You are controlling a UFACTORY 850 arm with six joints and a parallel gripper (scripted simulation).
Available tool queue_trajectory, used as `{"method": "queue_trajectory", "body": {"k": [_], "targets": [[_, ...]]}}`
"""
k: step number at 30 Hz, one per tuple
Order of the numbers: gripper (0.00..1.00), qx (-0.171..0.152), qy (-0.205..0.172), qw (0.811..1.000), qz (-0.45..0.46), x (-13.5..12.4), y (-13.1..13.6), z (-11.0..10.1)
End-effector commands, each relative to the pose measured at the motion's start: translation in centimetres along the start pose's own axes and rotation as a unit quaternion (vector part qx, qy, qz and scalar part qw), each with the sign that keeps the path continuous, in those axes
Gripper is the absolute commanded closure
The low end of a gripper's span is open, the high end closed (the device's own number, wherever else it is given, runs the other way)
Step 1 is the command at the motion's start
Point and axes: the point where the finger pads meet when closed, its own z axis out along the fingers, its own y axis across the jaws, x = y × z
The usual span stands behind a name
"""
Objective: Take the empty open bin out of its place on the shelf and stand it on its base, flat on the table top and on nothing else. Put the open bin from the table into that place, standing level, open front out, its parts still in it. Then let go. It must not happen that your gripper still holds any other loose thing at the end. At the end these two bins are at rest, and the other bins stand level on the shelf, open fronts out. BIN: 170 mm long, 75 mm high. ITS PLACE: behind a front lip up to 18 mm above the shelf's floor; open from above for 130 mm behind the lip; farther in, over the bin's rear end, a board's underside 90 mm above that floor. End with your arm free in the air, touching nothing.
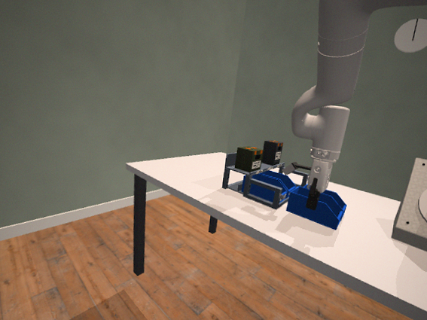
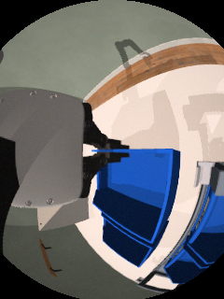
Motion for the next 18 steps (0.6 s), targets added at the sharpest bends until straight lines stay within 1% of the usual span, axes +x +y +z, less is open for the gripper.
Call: {"method": "queue_trajectory", "body": {"k": [1, 18], "targets": [[1.0, 0.0, 0.001, 1.0, 0.0, 0.08, -0.01, 0.75], [1.0, 0.0, 0.001, 1.0, 0.0, 0.08, -0.01, 1.02]]}}
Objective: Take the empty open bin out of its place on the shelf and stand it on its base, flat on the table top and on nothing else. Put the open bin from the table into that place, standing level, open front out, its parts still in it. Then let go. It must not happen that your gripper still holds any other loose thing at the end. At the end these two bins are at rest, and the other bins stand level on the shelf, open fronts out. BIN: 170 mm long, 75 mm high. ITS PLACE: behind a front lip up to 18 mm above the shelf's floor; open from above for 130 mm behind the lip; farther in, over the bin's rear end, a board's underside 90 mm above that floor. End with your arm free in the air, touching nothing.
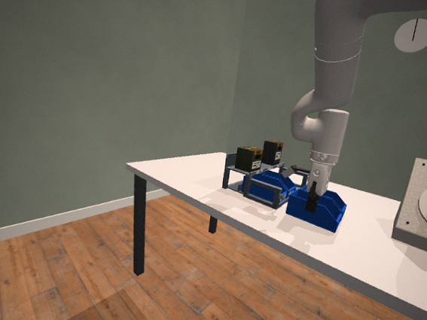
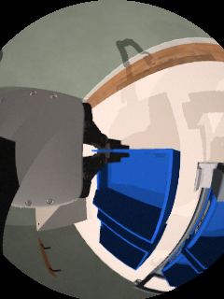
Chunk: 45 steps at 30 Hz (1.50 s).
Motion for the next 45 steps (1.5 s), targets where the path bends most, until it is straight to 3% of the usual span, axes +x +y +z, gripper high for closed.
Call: {"method": "queue_trajectory", "body": {"k": [1, 34, 35, 45], "targets": [[1.0, 0.0, 0.001, 1.0, 0.0, 0.05, 0.0, -0.03], [1.0, 0.0, 0.001, 1.0, 0.0, 0.04, 0.01, 0.71], [0.74, 0.0, 0.001, 1.0, 0.0, 0.04, 0.01, 0.71], [0.74, 0.0, 0.001, 1.0, 0.0, 0.04, 0.01, 0.71]]}}
